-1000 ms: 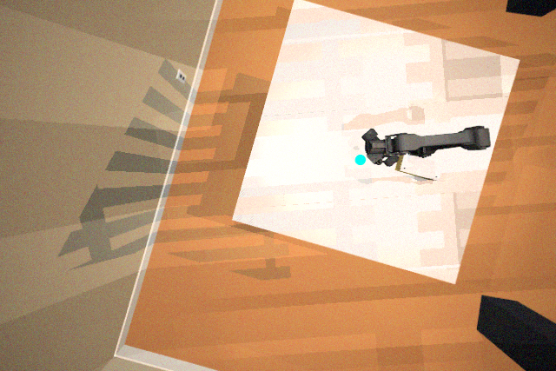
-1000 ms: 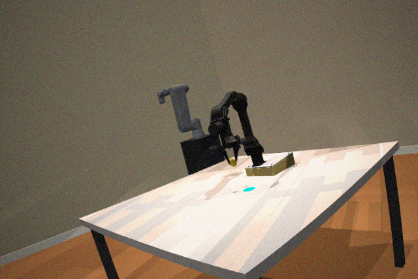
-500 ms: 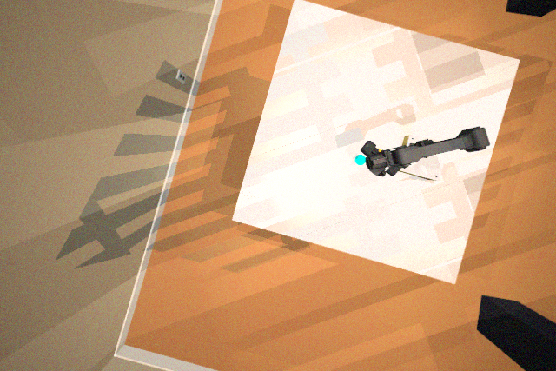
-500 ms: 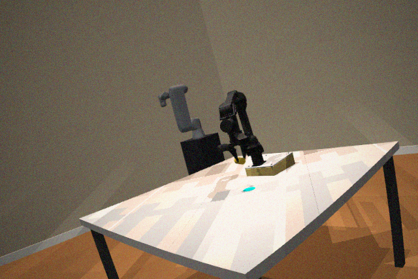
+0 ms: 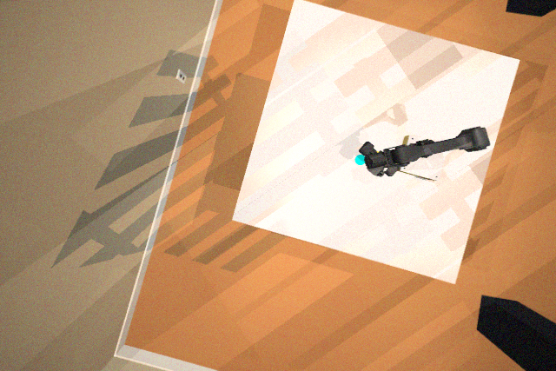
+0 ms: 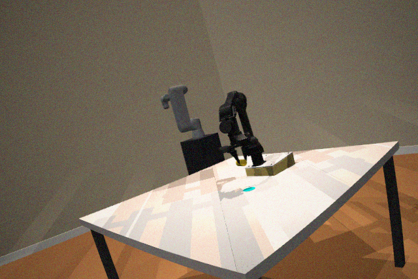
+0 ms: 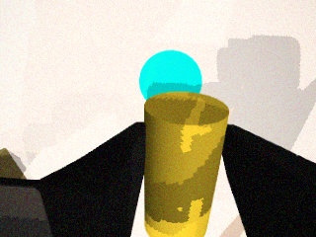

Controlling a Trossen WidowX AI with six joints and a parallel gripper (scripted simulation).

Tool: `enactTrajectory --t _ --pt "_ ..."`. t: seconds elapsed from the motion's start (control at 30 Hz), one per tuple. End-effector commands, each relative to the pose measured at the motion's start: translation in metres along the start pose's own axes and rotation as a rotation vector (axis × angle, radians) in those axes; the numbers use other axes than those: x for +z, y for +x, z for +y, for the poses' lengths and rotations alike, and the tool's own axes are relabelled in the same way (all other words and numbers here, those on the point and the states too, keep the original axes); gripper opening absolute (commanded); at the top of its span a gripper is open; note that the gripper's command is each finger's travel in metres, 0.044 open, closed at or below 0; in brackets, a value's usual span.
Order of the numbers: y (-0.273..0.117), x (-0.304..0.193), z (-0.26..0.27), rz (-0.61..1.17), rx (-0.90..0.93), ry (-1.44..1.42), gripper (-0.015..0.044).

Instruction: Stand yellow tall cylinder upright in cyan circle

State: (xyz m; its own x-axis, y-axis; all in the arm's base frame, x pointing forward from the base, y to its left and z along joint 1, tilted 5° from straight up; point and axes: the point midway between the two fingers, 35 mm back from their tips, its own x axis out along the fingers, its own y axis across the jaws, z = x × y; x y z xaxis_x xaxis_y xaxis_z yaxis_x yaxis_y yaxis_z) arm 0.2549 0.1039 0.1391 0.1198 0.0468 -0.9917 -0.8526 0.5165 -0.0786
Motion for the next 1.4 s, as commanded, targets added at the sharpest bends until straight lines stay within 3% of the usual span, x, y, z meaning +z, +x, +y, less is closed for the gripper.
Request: enactTrajectory --t 0.0,1.37 --pt "0.003 0.002 -0.001 -0.032 0.010 0.018 0.0105" --pt "0.025 0.015 -0.015 -0.324 0.073 0.137 0.0105"
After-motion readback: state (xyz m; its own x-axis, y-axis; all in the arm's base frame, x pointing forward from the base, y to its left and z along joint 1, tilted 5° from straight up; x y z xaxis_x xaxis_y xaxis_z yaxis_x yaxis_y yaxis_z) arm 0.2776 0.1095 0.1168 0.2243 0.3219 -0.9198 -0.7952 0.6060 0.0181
